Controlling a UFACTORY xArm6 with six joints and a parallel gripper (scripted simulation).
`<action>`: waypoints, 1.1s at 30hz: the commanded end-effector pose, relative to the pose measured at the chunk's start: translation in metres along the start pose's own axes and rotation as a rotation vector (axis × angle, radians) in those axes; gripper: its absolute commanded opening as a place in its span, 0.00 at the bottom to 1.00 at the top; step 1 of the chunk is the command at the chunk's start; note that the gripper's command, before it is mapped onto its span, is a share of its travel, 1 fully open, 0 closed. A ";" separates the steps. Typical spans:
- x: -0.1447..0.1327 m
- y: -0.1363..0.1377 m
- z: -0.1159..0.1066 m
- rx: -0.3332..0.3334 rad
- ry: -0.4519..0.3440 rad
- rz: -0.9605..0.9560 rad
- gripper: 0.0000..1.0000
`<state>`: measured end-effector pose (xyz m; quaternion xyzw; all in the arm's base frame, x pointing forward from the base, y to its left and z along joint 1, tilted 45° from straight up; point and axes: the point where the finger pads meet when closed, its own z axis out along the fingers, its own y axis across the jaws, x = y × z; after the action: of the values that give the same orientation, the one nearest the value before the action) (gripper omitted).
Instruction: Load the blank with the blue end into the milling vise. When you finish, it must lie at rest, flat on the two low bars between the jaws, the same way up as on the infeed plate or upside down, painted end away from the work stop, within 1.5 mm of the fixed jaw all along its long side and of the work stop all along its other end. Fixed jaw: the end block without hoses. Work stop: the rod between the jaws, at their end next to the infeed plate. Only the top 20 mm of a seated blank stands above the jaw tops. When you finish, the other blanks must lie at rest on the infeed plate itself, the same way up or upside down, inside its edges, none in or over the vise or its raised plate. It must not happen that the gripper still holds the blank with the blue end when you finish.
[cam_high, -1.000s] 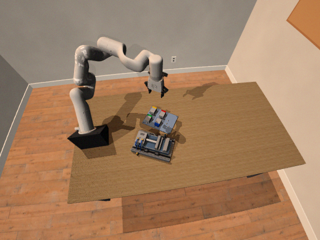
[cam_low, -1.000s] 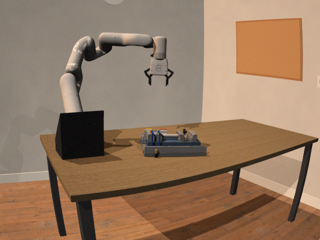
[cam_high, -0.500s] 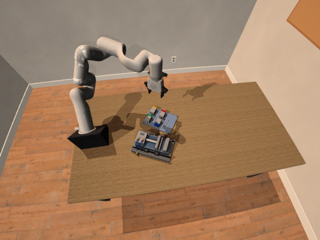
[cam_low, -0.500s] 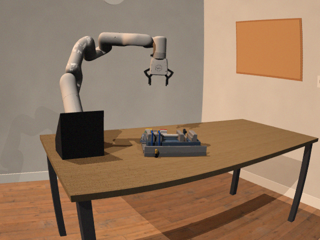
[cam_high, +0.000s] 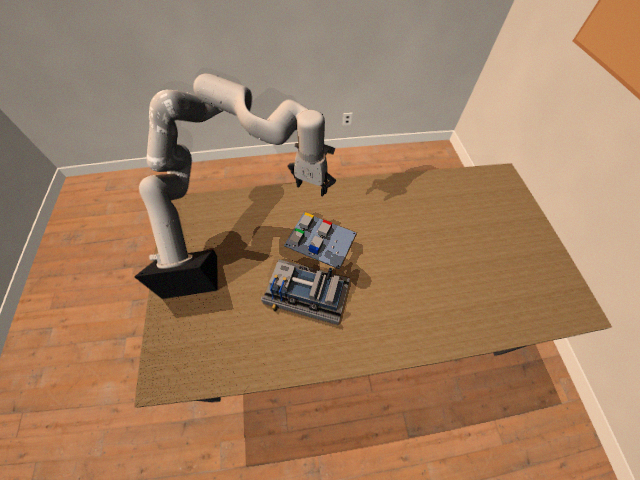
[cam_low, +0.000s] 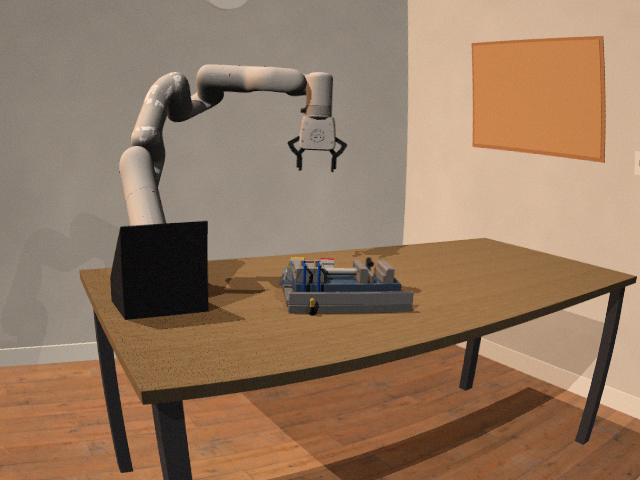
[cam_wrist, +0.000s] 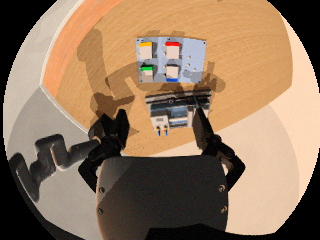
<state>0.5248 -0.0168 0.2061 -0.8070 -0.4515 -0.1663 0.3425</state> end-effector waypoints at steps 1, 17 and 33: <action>0.000 0.000 -0.002 -0.004 0.001 -0.001 1.00; -0.002 0.000 -0.002 -0.004 0.001 -0.001 1.00; 0.058 -0.004 -0.002 -0.004 0.001 -0.001 1.00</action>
<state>0.5501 0.0186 0.2403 -0.8067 -0.4522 -0.1674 0.3417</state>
